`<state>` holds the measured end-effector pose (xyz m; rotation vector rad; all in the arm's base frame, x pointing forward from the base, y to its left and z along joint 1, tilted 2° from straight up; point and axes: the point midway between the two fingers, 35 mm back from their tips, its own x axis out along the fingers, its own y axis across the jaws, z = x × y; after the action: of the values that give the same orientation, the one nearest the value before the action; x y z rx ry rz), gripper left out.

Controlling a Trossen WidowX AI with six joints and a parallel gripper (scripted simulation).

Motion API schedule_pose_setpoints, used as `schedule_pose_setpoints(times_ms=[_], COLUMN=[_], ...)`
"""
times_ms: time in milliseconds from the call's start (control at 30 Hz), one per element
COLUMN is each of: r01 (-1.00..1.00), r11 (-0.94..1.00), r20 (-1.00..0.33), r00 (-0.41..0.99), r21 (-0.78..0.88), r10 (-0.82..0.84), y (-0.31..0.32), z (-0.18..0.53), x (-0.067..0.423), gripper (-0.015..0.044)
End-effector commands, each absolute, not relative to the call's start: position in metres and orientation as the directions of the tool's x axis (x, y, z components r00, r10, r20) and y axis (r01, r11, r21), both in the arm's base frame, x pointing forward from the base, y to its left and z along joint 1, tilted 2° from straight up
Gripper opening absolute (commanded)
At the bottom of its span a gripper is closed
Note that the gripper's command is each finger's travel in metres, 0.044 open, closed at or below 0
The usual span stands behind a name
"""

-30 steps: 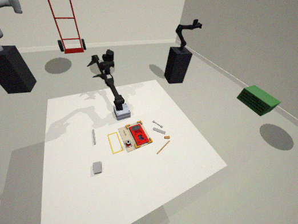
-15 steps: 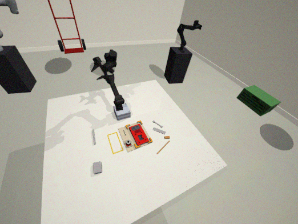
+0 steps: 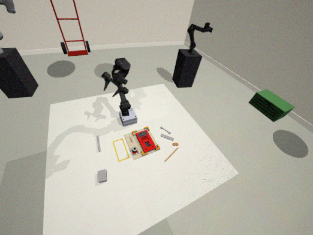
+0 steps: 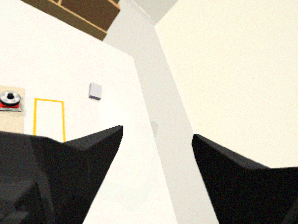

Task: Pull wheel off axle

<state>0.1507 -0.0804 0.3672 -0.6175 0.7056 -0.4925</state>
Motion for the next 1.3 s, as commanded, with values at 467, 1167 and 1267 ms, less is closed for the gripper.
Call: schedule_pose_setpoints(times_ms=[467,1167,1267], r01=[0.418,0.893,0.943], r11=[0.892,0.443,0.328], r20=[-0.760,-0.987,-0.996], r00=[0.519,0.134,0.071], r21=[-0.173,0.079,0.051], r10=[-0.391,-0.093,-0.048], y=[-0.026,0.026,0.032], z=[0.285,0.119,0.093], x=[0.281,0.368,0.373], gripper=[0.0300,0.0300,0.0300])
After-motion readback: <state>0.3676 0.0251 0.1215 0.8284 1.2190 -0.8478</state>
